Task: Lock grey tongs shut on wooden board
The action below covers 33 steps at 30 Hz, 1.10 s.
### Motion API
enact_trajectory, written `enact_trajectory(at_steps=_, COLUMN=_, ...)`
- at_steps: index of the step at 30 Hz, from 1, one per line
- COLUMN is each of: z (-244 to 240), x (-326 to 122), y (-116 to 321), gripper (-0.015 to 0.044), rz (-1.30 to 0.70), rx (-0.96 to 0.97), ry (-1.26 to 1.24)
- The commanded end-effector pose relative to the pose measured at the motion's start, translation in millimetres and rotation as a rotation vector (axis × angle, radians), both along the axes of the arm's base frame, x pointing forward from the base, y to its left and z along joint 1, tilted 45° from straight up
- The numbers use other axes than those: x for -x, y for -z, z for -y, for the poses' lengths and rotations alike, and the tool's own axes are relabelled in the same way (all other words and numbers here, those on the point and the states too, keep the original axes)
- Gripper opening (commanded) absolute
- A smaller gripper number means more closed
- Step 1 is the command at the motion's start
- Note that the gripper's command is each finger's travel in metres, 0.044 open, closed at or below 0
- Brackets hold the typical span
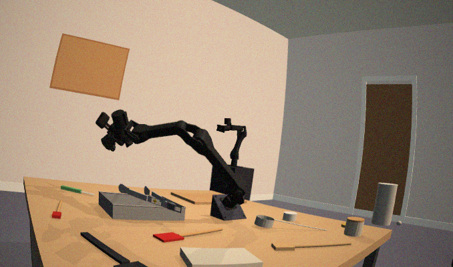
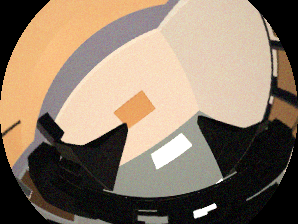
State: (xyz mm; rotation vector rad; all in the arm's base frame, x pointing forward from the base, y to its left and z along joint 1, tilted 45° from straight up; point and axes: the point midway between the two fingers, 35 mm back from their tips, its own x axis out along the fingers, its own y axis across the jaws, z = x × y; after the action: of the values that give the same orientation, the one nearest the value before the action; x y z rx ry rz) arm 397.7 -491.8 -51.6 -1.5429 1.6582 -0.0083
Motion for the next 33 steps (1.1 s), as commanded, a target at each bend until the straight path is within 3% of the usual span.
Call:
enact_trajectory(at_steps=1, z=-35.7, x=-2.5, y=14.4, gripper=0.044, rz=-0.089, rx=-0.186, ry=-0.146)
enact_trajectory(at_steps=12, z=-184.0, x=24.6, y=5.5, gripper=0.044, rz=-0.219, rx=-0.836, ry=-0.537)
enact_trajectory(at_steps=24, z=-347.8, x=81.2, y=-97.4, gripper=0.044, rz=-0.097, rx=-1.563, ry=-0.727)
enact_trajectory(at_steps=33, z=-353.7, x=81.1, y=-104.3, gripper=0.044, rz=-0.082, rx=-1.601, ry=-0.729)
